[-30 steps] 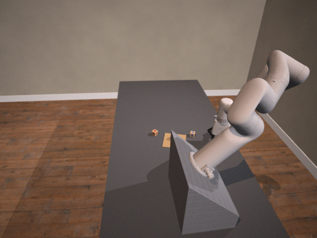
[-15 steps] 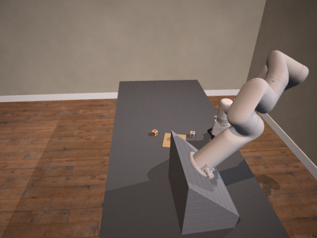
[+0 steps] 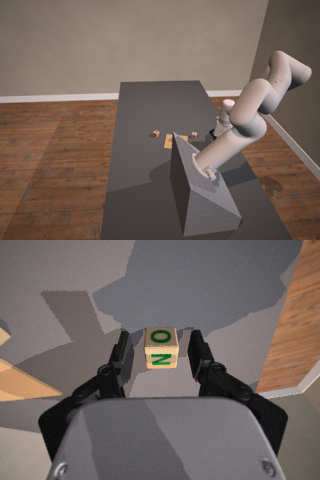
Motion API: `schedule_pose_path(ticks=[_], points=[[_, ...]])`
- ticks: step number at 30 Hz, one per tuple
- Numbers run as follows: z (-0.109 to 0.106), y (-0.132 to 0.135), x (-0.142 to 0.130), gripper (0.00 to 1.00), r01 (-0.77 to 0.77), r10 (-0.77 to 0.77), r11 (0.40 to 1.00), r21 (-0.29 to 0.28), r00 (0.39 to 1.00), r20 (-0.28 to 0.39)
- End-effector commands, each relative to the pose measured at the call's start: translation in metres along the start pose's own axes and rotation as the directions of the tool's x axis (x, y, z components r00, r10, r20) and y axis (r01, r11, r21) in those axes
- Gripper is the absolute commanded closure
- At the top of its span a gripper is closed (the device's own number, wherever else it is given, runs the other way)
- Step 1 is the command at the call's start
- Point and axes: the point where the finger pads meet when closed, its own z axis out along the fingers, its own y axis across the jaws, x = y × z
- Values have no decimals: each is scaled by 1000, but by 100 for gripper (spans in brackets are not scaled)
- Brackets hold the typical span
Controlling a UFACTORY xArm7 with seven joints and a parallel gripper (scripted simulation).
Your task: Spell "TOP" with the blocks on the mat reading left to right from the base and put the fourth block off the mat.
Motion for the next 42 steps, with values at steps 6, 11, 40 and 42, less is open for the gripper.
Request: schedule_pose_path(ticks=[6,11,40,42], points=[[-1,-1,1,31,1,-1,1000,2,1000,-3],[-1,-1,1,53,1,-1,1000,2,1000,-3],[-1,-1,1,73,1,-1,1000,2,1000,-3],[-1,-1,1,73,1,-1,1000,2,1000,-3]])
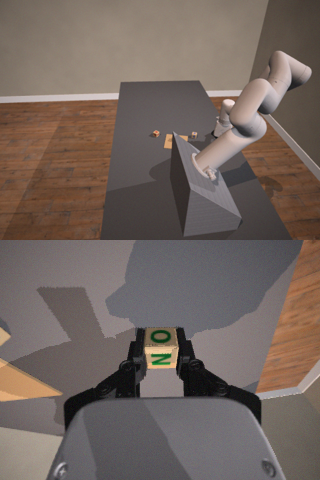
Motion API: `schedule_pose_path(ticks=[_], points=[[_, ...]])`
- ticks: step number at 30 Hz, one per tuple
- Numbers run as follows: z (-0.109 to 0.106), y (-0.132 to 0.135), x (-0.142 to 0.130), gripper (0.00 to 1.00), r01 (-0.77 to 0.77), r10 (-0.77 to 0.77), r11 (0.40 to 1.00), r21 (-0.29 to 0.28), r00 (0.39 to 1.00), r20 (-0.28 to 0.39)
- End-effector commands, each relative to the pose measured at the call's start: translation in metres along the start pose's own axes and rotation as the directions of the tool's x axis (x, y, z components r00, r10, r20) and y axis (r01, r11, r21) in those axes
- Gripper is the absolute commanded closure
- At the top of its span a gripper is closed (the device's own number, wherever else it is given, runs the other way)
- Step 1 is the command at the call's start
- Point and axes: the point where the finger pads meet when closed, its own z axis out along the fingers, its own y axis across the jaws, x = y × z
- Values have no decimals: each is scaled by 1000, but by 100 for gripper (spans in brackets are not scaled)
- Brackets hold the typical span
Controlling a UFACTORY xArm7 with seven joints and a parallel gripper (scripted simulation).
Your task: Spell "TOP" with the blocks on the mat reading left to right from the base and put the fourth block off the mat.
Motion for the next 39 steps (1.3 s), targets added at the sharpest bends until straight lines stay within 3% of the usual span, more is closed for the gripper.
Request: schedule_pose_path(ticks=[1,22,26,32,34,39], points=[[-1,-1,1,73,1,-1,1000,2,1000,-3],[-4,-1,1,73,1,-1,1000,2,1000,-3],[-21,-1,1,73,1,-1,1000,2,1000,-3],[-65,-1,1,73,1,-1,1000,2,1000,-3],[-65,-1,1,73,1,-1,1000,2,1000,-3],[-94,-1,1,73,1,-1,1000,2,1000,-3]])
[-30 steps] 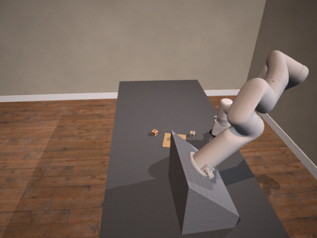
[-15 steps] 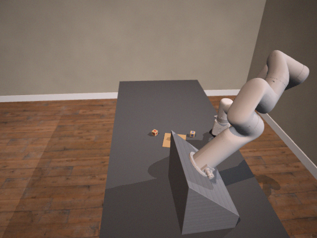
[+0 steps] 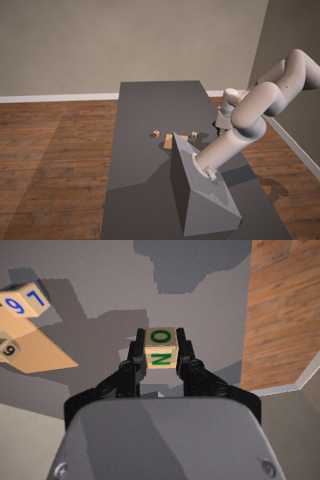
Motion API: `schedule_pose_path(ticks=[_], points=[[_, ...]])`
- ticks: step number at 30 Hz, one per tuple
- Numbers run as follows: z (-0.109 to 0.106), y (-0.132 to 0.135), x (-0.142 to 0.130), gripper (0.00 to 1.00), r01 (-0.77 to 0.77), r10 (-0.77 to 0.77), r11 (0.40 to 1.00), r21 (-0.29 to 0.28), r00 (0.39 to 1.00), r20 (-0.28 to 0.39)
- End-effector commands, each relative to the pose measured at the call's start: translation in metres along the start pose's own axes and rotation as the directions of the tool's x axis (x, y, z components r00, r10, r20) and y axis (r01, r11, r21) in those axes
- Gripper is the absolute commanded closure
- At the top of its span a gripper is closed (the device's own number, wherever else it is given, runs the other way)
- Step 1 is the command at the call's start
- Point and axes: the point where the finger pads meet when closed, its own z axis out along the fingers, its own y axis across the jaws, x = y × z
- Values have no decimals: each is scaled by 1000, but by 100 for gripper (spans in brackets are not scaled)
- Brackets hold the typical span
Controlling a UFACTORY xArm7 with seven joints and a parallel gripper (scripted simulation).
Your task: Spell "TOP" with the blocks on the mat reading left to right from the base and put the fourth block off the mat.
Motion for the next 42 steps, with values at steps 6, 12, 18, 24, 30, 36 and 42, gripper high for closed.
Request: schedule_pose_path(ticks=[6,12,18,24,30,36,42], points=[[-34,1,0,73,0,0,1000,-2,1000,0],[-34,1,0,73,0,0,1000,-2,1000,0],[-9,1,1,73,-98,98,995,-3,995,-2],[7,2,0,73,-160,160,987,-2,987,-1],[7,2,1,73,-161,160,987,-5,987,-23],[6,2,2,73,-160,159,987,0,978,-136],[8,2,-1,73,-161,154,987,-6,953,-262]])
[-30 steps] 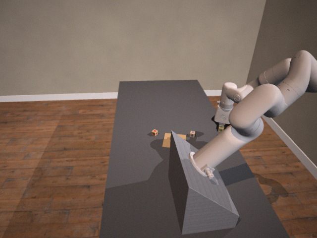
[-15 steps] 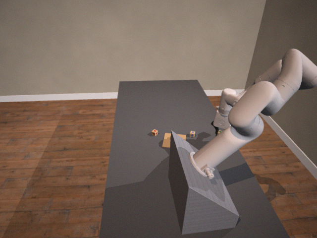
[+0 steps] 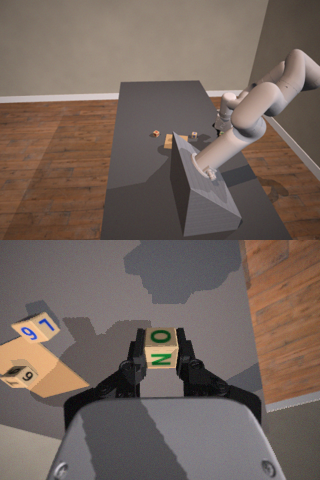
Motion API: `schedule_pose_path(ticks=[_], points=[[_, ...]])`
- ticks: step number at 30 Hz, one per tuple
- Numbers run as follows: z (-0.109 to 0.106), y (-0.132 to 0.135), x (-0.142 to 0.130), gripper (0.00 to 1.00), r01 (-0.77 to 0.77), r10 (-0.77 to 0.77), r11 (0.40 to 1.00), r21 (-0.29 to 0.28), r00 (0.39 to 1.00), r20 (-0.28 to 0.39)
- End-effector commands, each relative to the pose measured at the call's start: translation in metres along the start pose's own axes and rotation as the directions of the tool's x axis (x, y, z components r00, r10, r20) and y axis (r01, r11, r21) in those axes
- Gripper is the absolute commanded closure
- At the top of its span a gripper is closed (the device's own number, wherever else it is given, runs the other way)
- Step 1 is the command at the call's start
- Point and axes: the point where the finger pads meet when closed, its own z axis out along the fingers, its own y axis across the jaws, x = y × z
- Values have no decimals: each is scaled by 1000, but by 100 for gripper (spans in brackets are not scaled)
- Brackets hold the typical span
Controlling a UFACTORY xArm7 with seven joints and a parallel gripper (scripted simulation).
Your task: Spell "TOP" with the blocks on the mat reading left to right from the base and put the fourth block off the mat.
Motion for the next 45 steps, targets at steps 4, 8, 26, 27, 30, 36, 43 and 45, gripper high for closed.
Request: schedule_pose_path(ticks=[4,8,26,27,30,36,43,45], points=[[0,0,-1,73,-8,8,1000,-2,987,-158],[0,0,-1,73,-8,7,1000,-4,968,-250],[1,1,-4,73,-10,5,1000,-5,823,-568],[2,1,-4,73,-10,4,1000,-6,811,-585],[1,1,-4,73,-10,4,1000,-6,771,-637],[2,1,-4,73,-11,4,1000,-6,682,-732],[1,0,-5,73,-8,5,1000,0,646,-763],[1,0,-5,73,-8,5,1000,0,644,-765]])
